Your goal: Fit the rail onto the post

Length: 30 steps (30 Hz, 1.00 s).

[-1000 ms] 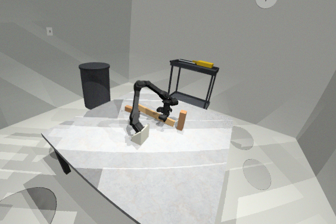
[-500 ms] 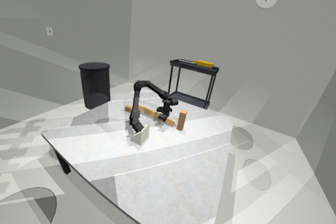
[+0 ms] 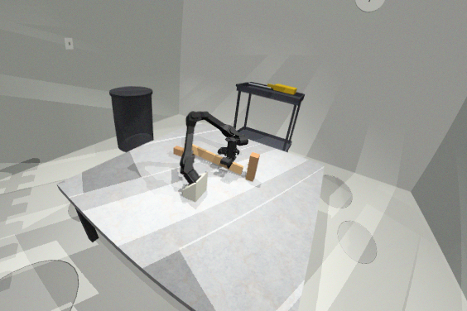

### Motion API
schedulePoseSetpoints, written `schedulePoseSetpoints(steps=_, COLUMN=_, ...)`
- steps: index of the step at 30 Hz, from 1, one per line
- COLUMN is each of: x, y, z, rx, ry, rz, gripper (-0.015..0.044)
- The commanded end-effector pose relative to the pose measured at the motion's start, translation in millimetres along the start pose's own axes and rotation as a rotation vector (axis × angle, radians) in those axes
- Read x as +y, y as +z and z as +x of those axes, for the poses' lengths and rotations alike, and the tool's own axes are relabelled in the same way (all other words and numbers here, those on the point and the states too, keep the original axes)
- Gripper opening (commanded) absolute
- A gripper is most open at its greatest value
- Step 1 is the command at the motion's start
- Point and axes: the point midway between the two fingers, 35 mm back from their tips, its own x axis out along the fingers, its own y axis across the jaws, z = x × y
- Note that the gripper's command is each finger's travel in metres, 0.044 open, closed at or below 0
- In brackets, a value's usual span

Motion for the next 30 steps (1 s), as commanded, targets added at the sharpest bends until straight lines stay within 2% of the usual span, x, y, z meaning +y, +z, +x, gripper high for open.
schedulePoseSetpoints(steps=1, x=-3, y=0, z=-5, rx=-0.003, ry=-0.013, rz=0.000, gripper=0.0000)
schedulePoseSetpoints(steps=30, x=-3, y=-1, z=-20, rx=-0.003, ry=-0.013, rz=0.000, gripper=0.0000)
